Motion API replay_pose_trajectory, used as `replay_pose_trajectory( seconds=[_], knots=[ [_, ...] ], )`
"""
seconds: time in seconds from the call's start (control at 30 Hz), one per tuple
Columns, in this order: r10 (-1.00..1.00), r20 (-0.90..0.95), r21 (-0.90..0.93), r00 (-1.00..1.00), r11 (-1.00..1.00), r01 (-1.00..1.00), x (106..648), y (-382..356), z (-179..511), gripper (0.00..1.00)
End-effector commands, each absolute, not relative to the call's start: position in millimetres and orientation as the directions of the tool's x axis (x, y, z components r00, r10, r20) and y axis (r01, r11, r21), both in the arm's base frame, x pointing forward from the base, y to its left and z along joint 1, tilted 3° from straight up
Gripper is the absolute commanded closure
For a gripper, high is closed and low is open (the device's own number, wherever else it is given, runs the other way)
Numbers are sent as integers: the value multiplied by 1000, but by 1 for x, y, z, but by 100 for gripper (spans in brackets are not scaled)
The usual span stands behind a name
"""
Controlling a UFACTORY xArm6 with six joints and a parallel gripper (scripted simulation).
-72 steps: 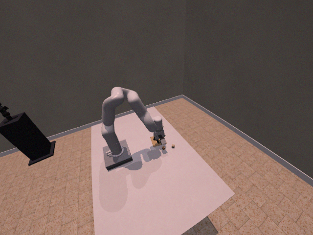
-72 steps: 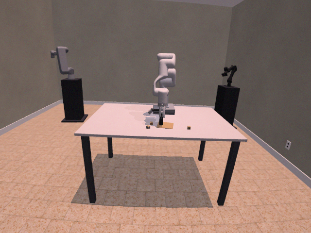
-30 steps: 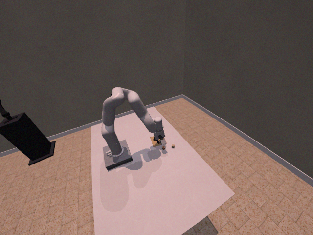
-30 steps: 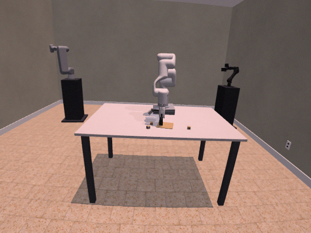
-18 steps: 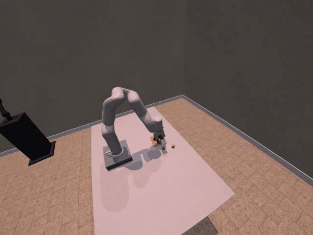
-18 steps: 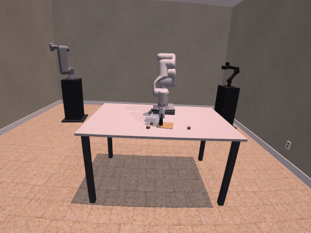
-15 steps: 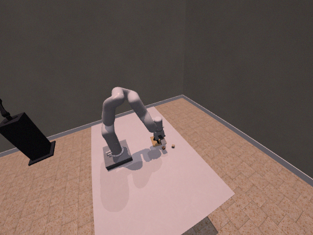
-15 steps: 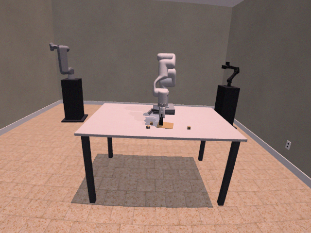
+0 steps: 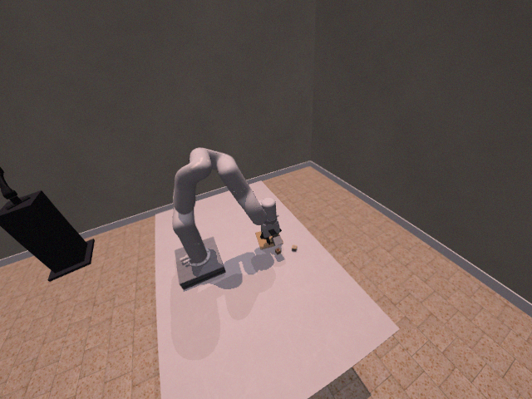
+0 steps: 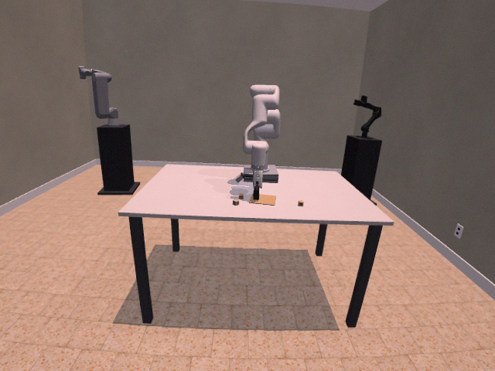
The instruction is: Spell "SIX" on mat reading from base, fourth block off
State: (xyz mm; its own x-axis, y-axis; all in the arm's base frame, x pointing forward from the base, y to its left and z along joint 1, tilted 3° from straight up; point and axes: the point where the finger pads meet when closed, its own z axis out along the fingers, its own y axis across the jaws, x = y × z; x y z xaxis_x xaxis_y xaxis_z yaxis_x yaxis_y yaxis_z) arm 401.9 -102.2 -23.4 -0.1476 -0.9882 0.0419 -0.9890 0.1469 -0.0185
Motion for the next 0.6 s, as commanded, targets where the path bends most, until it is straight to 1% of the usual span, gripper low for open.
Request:
replay_pose_trajectory(
  seconds=[0.0, 0.03, 0.07, 0.57],
  knots=[
    [-988, 42, -22, -148, 147, -989, 403, -102, -22, 62],
    [-988, 42, -22, -148, 147, -989, 403, -102, -22, 62],
    [-988, 42, -22, -148, 147, -989, 403, -102, -22, 58],
    [-988, 42, -22, -148, 147, -989, 403, -102, -19, 58]
  ],
)
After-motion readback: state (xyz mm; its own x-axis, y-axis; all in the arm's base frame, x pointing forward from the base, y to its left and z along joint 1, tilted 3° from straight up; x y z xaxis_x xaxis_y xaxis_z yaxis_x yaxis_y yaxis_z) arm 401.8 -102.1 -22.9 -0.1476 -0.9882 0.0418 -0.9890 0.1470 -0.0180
